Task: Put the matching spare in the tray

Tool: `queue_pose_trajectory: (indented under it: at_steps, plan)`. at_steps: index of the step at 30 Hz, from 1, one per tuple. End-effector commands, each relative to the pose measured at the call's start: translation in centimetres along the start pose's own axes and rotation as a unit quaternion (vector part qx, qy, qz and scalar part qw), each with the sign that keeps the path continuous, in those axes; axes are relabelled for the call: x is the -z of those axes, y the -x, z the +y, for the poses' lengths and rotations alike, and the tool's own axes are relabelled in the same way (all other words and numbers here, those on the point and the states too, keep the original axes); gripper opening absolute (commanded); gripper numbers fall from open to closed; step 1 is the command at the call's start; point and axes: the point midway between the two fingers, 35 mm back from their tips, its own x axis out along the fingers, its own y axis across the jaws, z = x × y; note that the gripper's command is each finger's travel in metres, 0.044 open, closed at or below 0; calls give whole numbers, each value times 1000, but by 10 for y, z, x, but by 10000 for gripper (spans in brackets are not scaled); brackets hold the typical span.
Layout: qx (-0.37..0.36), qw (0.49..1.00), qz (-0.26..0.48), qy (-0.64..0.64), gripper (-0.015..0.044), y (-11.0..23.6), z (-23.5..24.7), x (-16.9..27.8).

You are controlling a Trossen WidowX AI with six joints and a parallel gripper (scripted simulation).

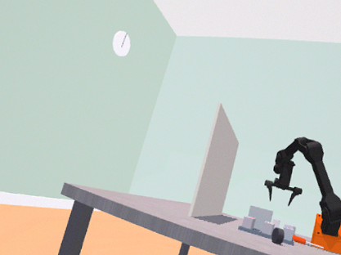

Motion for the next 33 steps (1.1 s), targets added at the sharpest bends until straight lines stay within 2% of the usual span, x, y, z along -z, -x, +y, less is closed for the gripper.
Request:
queue_pose_trajectory:
  at_steps: [1,5,10,11,33]
  plan:
    - [7,999,5,-39,440,-8,-9,-2]
    - [7,999,5,-39,440,-8,-9,-2]
    - [7,999,5,-38,309,-39,-9,-2]
    - [7,999,6,-38,300,-46,-9,-2]
    - [6,999,5,-38,300,-66,-8,-2]
